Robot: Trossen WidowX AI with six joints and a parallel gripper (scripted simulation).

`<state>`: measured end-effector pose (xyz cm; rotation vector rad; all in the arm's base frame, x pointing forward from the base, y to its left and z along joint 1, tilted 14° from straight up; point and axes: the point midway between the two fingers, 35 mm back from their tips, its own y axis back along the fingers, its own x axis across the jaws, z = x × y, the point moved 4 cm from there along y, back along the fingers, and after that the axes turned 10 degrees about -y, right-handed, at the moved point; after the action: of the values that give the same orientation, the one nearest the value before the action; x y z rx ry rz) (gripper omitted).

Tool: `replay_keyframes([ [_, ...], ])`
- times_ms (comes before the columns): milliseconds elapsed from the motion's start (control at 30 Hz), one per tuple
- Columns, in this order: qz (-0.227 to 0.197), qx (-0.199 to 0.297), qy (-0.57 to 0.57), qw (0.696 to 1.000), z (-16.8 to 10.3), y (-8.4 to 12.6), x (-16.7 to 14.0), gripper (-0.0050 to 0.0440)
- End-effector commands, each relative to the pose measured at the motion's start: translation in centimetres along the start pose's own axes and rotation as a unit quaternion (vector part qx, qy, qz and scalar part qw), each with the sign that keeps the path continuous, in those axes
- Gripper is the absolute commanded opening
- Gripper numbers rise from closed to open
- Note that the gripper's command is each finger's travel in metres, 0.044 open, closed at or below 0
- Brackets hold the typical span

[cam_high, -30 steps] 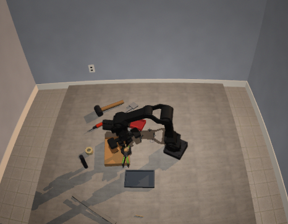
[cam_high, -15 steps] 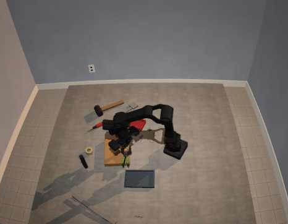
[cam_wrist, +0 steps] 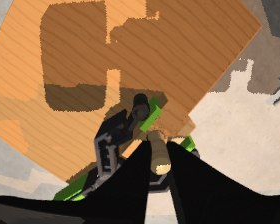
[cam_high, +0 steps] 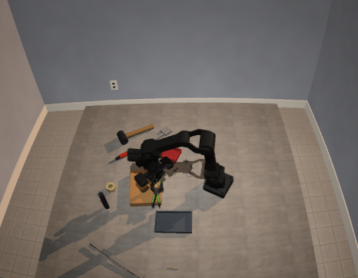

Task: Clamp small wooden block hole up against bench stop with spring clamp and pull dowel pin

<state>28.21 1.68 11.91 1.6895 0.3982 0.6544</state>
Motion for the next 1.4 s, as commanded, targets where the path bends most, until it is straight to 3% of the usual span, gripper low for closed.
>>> replay_keyframes([
  [0, 0.002, -0.002, -0.032, 0.999, 0.0, 0.29, 0.03, 0.0],
  [400, 0.002, -0.002, -0.151, 0.989, 0.0, 0.32, 0.03, 0.0],
  [633, 0.002, -0.002, -0.255, 0.967, 0.0, 0.34, 0.03, 0.0],
  [967, 0.002, -0.001, -0.38, 0.925, 0.0, 0.36, 0.03, 0.0],
  [1367, 0.002, -0.001, -0.542, 0.841, 0.0, 0.4, 0.03, 0.0],
])
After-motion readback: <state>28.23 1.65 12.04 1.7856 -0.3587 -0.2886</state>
